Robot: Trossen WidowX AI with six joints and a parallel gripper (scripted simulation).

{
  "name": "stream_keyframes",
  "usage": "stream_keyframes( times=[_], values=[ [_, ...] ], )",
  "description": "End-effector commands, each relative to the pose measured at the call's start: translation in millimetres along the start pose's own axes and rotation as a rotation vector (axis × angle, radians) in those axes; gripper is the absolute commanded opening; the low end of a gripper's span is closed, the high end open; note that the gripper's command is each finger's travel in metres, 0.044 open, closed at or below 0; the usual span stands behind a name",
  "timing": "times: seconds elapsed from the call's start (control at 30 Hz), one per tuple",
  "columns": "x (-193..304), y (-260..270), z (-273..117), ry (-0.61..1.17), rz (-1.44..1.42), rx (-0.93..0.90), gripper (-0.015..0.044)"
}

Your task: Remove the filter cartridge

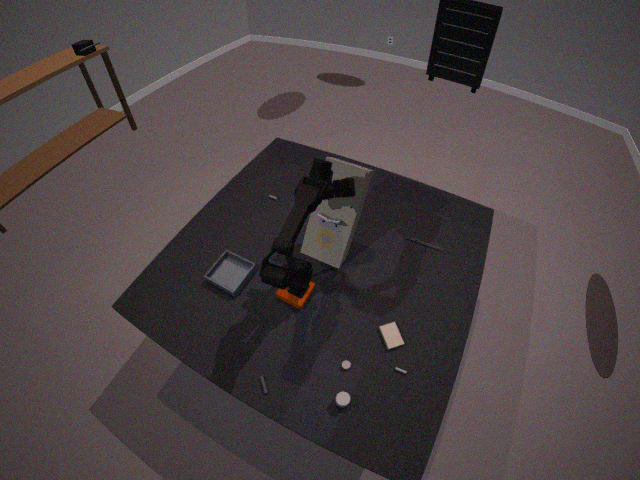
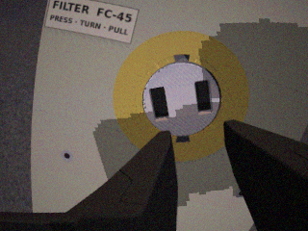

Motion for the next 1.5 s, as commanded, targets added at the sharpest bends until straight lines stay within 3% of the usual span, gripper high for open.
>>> stream_keyframes(
  times=[0.0, 0.8, 1.47],
  values=[
    [1, 1, 9, 0.008, 0.003, -0.004, 0.0098],
    [3, 1, 47, 0.006, 0.003, -0.003, 0.0098],
    [4, 2, 48, 0.006, 0.003, -0.003, 0.0098]
  ],
)
Point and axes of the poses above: the point midway between the two fingers, 35 mm back from their tips, its own z axis out along the fingers, its own y axis across the jaws, x = y × z, the point moved 2 cm from there along -z, back along the fingers, and after that the axes turned 3 degrees about z, right-handed, at the moved point
